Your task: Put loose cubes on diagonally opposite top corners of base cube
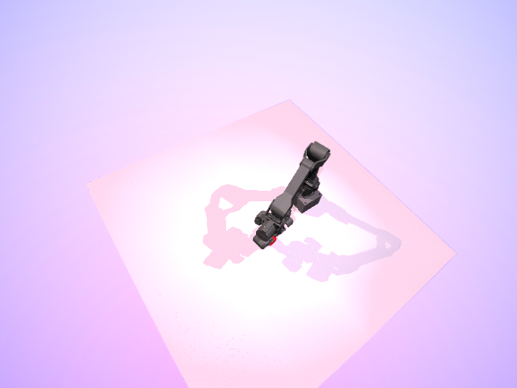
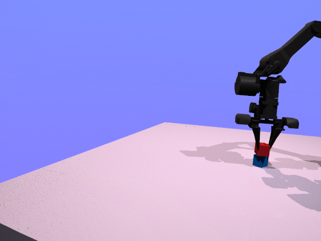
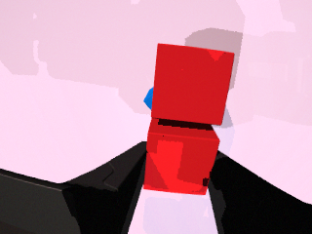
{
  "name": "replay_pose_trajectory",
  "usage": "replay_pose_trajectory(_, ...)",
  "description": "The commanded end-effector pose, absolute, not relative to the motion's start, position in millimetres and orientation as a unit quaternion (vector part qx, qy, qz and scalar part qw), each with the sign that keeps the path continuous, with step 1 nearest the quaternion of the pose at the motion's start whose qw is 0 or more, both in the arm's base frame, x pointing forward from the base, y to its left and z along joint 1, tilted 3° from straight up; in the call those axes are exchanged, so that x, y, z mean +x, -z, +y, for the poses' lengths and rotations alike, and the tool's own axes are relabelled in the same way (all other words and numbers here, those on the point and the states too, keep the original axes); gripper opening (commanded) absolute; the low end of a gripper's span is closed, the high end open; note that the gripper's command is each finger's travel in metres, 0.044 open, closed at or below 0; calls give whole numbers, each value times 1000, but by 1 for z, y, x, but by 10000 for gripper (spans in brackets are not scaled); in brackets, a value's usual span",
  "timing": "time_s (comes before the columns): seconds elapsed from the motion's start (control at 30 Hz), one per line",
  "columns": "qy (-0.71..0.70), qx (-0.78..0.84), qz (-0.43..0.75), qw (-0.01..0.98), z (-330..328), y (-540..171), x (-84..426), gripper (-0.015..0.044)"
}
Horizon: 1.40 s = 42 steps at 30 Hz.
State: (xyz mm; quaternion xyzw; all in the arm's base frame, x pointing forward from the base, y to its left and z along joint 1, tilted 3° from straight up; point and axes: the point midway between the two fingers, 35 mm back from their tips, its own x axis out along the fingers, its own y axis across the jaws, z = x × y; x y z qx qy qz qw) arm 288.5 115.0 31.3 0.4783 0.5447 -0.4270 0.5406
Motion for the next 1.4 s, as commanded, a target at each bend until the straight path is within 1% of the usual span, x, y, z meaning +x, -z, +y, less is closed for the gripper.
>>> replay_pose_trajectory(0.0,430,477,544,540,114,-30,288,105)
replay_pose_trajectory(0.6,429,476,544,541,114,-28,288,105)
replay_pose_trajectory(0.73,429,476,544,541,114,-28,288,205)
replay_pose_trajectory(1.37,428,477,545,540,113,-55,287,205)
